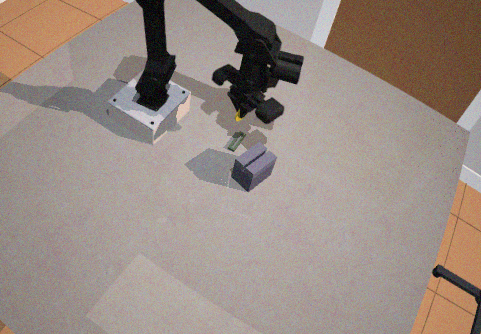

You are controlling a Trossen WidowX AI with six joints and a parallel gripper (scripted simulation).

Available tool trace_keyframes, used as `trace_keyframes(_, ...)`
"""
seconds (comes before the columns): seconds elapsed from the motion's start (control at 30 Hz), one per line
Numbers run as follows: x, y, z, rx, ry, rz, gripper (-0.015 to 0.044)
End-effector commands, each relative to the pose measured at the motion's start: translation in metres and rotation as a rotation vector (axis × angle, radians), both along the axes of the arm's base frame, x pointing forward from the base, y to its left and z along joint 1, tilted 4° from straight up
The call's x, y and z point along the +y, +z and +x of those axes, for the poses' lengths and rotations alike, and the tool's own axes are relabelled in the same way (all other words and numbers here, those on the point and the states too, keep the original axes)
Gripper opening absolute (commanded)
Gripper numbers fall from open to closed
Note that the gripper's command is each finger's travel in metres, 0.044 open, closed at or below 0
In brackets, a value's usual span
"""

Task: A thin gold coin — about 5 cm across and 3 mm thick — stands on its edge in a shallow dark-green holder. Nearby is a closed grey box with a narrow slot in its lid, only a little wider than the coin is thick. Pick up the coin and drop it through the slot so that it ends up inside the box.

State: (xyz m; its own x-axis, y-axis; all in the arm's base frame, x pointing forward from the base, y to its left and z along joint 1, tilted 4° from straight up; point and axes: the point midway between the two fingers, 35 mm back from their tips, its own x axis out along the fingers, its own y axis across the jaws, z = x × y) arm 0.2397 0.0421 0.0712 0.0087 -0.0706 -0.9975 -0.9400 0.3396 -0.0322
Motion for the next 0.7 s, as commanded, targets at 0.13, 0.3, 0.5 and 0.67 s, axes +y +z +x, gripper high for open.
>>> trace_keyframes(0.13, -0.009, 0.004, 0.015, -0.005, 0.0, -0.002, 0.0)
trace_keyframes(0.3, -0.016, 0.005, 0.025, -0.006, 0.0, -0.002, 0.0)
trace_keyframes(0.5, -0.025, 0.006, 0.036, -0.007, 0.0, -0.003, 0.0)
trace_keyframes(0.67, -0.034, 0.007, 0.046, -0.008, 0.0, -0.004, 0.0)
